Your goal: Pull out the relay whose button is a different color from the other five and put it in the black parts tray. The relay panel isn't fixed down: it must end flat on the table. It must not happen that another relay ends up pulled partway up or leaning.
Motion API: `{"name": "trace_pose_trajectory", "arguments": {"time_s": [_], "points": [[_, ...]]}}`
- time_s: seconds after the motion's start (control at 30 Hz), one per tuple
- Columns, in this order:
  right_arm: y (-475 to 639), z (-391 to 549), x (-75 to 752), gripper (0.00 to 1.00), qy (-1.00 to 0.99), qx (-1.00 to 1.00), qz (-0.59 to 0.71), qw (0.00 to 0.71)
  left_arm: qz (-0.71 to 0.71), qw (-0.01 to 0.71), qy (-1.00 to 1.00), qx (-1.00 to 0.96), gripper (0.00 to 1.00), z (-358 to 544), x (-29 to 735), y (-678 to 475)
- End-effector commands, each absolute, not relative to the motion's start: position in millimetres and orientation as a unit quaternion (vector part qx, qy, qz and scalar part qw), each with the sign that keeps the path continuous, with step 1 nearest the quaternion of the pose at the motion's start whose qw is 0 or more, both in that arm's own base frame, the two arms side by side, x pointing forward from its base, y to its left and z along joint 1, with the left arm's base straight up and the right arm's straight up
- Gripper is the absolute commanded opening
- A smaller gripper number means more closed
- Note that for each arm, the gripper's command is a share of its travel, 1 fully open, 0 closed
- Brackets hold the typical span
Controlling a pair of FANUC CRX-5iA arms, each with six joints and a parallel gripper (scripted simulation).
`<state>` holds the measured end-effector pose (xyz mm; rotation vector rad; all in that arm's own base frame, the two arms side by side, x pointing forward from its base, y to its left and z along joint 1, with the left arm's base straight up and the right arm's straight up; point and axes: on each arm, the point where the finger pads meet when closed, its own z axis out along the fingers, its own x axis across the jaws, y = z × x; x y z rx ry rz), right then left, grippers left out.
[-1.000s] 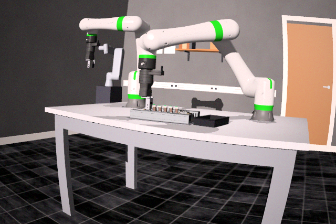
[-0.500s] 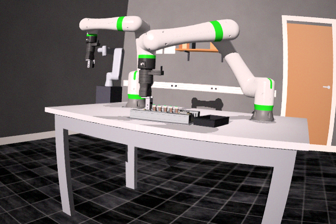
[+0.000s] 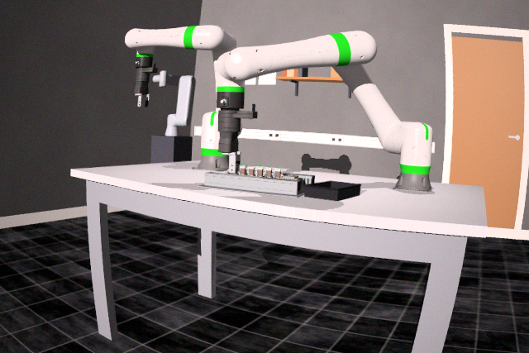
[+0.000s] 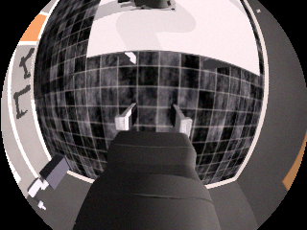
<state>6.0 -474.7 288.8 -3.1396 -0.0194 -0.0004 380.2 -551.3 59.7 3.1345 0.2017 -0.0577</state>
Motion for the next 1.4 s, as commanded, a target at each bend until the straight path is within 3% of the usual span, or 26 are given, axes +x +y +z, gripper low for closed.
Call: {"name": "trace_pose_trajectory", "arguments": {"time_s": [0.0,1.37], "points": [[-475.0,289.7,5.8,1.0,-0.006,-1.0,0.0,0.0,-0.022,0.001,0.064,0.998,0.0,61.1,380.8,-551.8],[-475.0,289.7,5.8,1.0,-0.006,-1.0,0.0,0.0,-0.052,0.003,0.064,0.997,0.0,61.3,382.6,-551.6]]}}
